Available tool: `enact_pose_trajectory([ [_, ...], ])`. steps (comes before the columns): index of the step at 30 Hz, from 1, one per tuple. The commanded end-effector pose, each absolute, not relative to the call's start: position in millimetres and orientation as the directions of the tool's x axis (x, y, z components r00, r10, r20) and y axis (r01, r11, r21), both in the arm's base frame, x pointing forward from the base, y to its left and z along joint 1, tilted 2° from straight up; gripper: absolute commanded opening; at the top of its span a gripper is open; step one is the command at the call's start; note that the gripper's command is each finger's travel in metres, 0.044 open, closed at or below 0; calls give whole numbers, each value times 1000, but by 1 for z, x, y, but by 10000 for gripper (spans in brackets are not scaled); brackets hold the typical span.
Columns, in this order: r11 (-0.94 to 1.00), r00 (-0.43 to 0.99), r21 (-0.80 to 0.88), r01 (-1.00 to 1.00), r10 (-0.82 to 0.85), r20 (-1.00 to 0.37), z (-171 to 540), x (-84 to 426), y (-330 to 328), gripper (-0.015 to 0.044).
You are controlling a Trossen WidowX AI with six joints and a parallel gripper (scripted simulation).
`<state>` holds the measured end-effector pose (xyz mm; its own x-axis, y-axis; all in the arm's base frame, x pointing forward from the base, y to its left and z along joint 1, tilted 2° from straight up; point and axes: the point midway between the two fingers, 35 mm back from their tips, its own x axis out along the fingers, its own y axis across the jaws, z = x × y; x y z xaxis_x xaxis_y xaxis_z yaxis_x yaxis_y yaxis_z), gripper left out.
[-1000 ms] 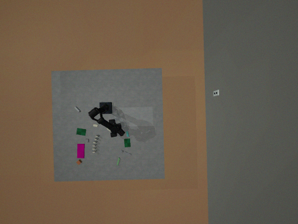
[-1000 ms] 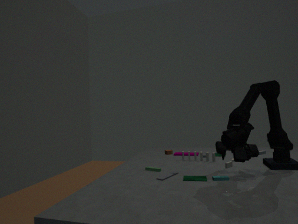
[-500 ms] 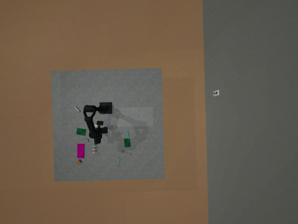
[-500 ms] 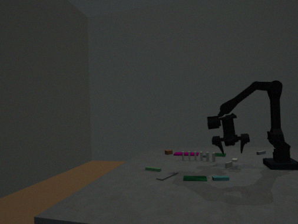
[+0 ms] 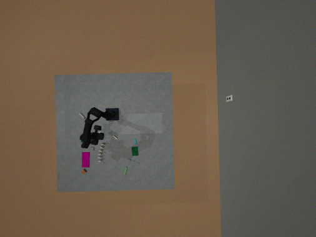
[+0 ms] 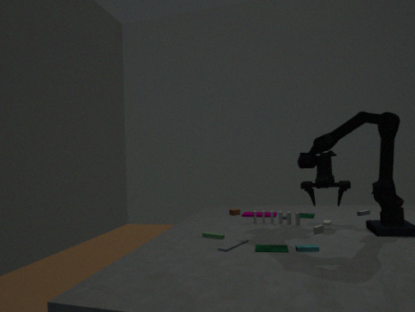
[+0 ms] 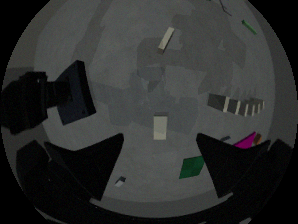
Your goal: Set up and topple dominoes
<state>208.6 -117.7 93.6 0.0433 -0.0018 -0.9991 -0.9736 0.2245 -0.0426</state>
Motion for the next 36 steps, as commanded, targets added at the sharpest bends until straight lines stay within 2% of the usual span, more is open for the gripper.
enact_pose_trajectory([
  [1,221,57,-55,-974,3,-998,85,211,-120,440],
  [8,221,57,-55,-974,4,-998,33,212,-119,440],
  [29,221,57,-55,-974,3,-998,17,214,-121,440],
  [36,221,57,-55,-974,3,-998,17,214,-121,256],
])
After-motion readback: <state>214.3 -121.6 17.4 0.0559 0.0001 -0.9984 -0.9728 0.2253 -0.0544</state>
